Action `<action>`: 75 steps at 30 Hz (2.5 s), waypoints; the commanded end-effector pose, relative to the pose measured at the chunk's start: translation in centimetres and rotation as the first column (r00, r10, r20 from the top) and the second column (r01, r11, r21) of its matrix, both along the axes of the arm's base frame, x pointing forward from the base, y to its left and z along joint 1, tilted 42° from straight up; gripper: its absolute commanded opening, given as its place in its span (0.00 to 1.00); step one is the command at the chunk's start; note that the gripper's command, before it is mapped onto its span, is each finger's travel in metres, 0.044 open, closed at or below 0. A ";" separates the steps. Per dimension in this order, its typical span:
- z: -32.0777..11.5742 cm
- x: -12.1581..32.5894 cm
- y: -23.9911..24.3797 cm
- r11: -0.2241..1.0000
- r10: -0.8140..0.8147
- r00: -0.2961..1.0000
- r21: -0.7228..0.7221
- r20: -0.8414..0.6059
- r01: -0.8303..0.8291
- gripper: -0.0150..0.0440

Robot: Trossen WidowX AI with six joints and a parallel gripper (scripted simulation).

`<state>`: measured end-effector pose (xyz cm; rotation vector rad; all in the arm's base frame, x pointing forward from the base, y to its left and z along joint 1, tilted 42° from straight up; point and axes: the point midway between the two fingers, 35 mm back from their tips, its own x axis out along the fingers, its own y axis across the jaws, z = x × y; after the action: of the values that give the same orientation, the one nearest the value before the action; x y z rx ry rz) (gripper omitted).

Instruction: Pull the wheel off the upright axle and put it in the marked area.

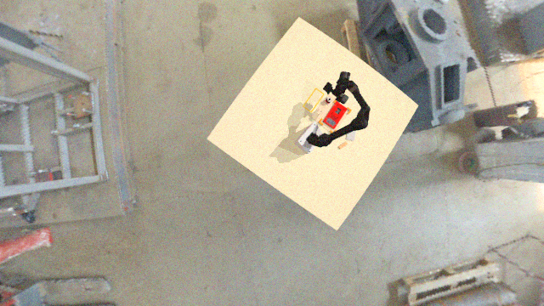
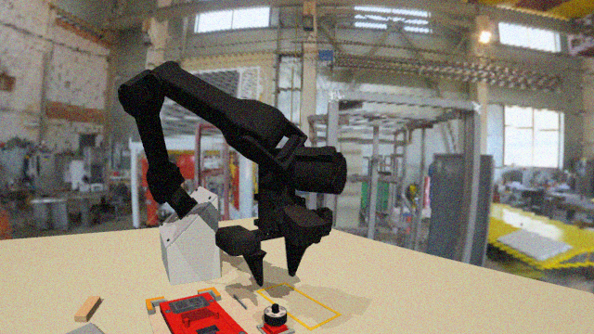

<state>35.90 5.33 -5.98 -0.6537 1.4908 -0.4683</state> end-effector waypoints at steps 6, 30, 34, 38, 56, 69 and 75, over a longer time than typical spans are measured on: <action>-2.8 0.3 -2.7 1.000 0.002 1.000 -0.007 0.000 -0.002 0.76; -5.1 0.3 -5.0 1.000 -0.012 1.000 -0.006 -0.005 0.012 0.39; -5.0 0.3 -4.9 1.000 -0.012 1.000 -0.006 -0.005 0.012 0.25; -4.9 0.3 -4.9 1.000 -0.011 1.000 -0.006 -0.005 0.011 0.25; -4.5 0.3 -4.4 1.000 -0.009 1.000 -0.007 -0.004 0.009 0.25; -4.2 0.3 -4.1 1.000 -0.007 1.000 -0.007 -0.003 0.007 0.25; -4.0 0.3 -4.0 1.000 -0.007 1.000 -0.007 -0.003 0.007 0.25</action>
<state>36.11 0.85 -10.41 -0.6552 1.5019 -0.4838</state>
